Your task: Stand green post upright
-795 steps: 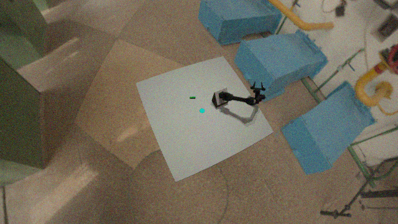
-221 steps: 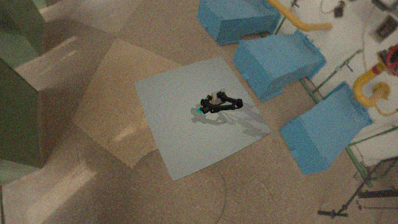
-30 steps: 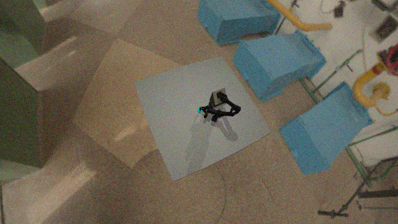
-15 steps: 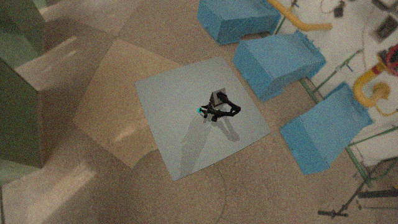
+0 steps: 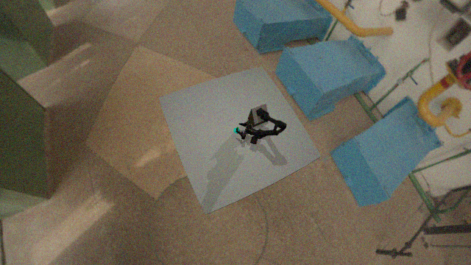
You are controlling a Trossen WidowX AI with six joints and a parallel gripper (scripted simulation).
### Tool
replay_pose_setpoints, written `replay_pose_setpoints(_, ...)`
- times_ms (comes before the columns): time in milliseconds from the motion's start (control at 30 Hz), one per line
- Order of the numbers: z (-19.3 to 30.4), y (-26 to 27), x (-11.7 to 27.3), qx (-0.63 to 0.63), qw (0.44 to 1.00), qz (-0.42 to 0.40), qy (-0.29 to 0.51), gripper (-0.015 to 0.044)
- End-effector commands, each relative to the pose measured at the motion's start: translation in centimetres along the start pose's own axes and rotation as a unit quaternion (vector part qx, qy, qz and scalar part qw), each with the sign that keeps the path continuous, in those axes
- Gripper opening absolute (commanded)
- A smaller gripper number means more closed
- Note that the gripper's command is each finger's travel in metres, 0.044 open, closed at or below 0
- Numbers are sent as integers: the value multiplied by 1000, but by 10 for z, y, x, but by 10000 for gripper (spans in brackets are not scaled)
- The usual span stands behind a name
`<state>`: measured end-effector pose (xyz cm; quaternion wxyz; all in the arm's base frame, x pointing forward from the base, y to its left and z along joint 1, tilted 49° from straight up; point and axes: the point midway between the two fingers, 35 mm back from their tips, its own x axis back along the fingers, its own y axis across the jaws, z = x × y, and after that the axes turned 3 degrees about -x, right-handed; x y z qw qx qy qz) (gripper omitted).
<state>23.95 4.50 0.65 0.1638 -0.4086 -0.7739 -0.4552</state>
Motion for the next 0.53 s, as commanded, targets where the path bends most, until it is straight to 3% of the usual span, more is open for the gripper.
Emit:
replay_pose_setpoints(0,-15,0,2,7,1000,1,-2,400)
replay_pose_setpoints(500,-63,-1,9,25,1000,-1,-17,400)
